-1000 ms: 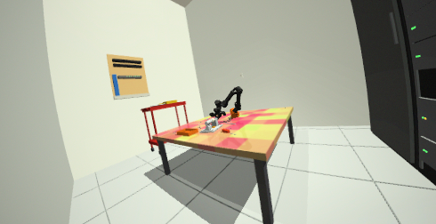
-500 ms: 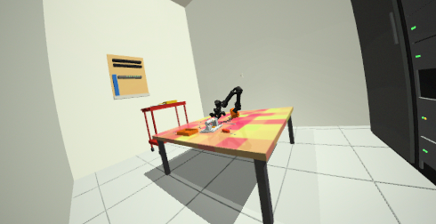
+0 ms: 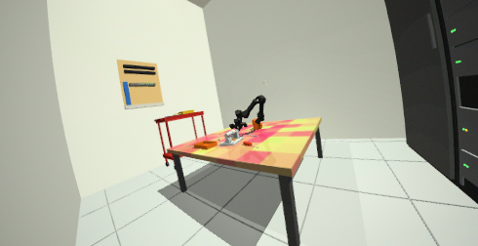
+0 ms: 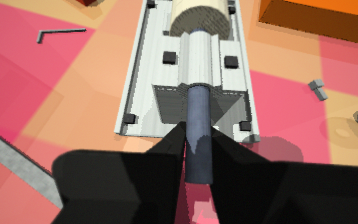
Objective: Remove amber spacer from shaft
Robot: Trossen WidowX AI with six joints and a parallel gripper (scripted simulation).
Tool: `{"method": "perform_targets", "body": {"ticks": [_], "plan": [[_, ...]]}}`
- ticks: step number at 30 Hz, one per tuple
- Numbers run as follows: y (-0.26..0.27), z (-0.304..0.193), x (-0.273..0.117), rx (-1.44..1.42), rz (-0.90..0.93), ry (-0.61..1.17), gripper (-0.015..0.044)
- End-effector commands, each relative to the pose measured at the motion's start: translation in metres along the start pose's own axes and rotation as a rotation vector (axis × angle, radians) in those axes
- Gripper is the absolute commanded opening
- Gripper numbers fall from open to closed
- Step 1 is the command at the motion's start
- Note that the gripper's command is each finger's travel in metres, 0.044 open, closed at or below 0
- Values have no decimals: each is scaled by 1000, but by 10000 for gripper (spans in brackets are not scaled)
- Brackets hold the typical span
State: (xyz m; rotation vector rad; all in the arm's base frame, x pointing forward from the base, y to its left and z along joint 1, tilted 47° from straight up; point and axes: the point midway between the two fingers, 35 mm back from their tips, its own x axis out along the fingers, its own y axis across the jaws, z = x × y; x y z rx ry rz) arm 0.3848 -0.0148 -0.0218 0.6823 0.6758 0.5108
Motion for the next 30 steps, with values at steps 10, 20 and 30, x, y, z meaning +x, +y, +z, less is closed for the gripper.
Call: {"method": "perform_targets", "body": {"ticks": [10, 20, 30], "plan": [[-1, 6, 4, -2, -5, -6, 0], [-1, 8, 6, -2, -5, -6, 0], [-1, 10, 7, -2, -5, -6, 0]]}}
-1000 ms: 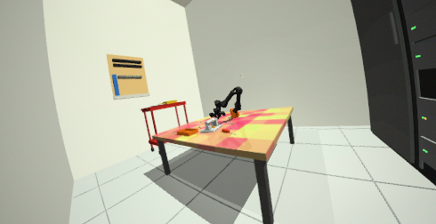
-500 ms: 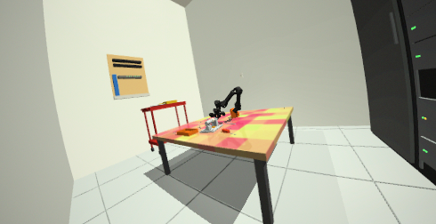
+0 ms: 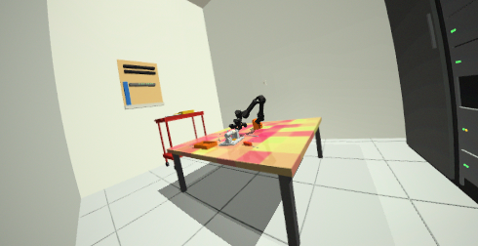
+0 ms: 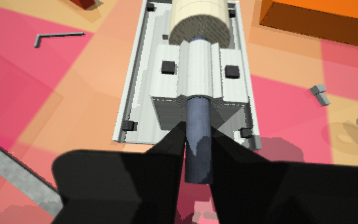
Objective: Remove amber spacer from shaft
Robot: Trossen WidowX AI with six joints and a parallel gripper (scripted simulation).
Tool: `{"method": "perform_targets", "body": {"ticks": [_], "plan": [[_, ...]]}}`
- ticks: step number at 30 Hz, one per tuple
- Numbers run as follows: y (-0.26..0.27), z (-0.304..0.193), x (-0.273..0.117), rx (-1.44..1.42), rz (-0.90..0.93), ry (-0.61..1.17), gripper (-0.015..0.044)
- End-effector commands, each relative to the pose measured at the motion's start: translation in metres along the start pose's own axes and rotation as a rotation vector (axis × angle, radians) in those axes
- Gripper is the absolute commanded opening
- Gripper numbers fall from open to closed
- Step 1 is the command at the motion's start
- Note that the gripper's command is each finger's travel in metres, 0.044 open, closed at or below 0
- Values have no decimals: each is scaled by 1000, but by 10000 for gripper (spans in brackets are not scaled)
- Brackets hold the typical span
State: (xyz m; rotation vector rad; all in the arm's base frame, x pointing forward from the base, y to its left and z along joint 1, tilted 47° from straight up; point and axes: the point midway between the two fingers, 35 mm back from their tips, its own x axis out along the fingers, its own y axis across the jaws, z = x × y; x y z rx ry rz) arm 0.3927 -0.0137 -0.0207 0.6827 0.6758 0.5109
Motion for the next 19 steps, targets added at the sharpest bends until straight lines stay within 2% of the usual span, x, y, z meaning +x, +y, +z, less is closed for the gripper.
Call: {"method": "perform_targets", "body": {"ticks": [1, 5, 19], "plan": [[-1, 4, 2, -3, -5, -6, 0], [-1, 4, 2, -3, -5, -6, 0], [-1, 0, -8, -1, -3, 2, 368]]}}
